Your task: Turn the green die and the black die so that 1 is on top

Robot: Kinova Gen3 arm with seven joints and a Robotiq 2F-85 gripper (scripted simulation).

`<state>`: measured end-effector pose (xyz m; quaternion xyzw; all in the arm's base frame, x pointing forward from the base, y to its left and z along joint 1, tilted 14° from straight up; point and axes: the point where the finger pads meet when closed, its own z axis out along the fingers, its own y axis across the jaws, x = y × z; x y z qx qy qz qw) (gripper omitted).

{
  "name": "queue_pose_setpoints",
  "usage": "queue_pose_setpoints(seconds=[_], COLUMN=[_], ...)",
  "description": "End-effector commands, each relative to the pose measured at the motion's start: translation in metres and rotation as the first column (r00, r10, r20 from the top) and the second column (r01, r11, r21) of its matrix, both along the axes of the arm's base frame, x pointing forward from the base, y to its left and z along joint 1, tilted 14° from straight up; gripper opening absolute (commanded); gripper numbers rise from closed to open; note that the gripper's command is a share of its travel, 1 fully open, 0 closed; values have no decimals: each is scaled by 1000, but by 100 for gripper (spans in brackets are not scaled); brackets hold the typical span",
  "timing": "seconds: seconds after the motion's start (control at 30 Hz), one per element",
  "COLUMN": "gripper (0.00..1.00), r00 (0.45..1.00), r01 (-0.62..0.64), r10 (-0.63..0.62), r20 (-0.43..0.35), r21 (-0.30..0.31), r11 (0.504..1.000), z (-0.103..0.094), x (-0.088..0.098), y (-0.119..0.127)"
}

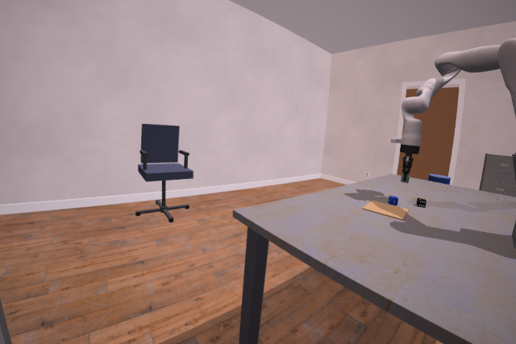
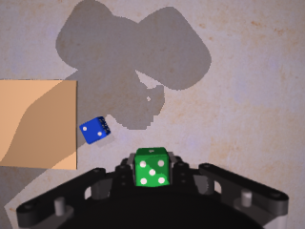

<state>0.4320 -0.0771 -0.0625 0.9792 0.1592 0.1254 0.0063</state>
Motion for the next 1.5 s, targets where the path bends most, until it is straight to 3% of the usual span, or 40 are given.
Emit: queue_pose_setpoints(seconds=[0.0, 0.67, 1.17, 1.23, 1.47], gripper=[26, 26, 26, 26, 26], r00=[1000, 995, 951, 951, 900], r01=[0, -7, -35, -35, -58], r10=[0, 4, 3, 3, -8], r20=[4, 99, 308, 308, 435], r21=[1, 30, 99, 99, 138], r11=[1000, 1000, 994, 994, 989], z=[0, -1, -2, -2, -3], x=[-1, -1, -2, -2, -3], y=[-1, -1, 0, 0, 0])
